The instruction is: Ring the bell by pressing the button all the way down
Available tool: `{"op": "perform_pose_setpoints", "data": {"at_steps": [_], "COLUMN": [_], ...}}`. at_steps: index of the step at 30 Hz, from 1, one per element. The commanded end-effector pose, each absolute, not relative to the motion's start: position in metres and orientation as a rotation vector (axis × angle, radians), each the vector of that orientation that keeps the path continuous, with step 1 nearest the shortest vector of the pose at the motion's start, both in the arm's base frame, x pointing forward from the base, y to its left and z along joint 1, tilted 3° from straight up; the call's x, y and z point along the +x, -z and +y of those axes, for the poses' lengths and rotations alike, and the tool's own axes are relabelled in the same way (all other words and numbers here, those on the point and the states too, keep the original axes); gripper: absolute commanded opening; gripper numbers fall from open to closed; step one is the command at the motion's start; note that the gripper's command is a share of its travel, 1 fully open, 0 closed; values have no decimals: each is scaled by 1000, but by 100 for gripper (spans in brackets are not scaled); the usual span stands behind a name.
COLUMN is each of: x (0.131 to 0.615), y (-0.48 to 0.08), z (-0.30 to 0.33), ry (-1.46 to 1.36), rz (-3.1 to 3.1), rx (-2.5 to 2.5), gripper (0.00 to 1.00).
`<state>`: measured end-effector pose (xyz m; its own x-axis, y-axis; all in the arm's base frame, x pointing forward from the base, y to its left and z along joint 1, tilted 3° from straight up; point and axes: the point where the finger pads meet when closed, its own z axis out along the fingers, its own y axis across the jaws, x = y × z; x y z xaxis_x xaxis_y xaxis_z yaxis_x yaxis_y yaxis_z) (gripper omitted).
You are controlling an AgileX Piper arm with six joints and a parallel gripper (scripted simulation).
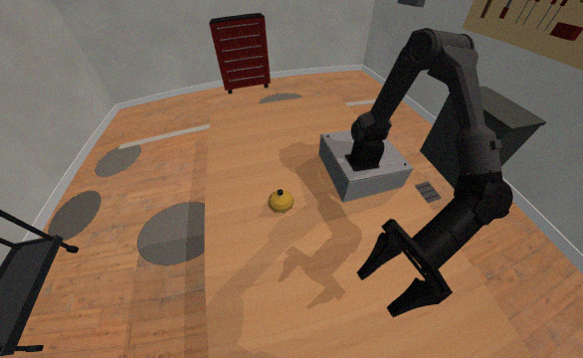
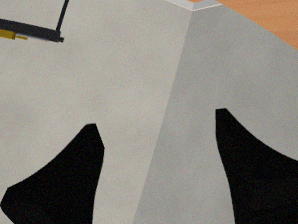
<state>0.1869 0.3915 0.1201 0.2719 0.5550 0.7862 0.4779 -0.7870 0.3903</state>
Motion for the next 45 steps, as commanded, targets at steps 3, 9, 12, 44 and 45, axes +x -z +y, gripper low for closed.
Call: {"op": "perform_pose_setpoints", "data": {"at_steps": [3,9,12,44,45], "x": [193,242,267,275,274], "y": [-119,-97,-83,-20,-20], "z": [386,327,282,29,28], "ry": [-1546,-1378,-1251,-72,-59], "rz": [937,331,-146,-3098,-3100], "rx": [2479,2727,2806,138,90], "gripper": [100,100,100,100,100]}}
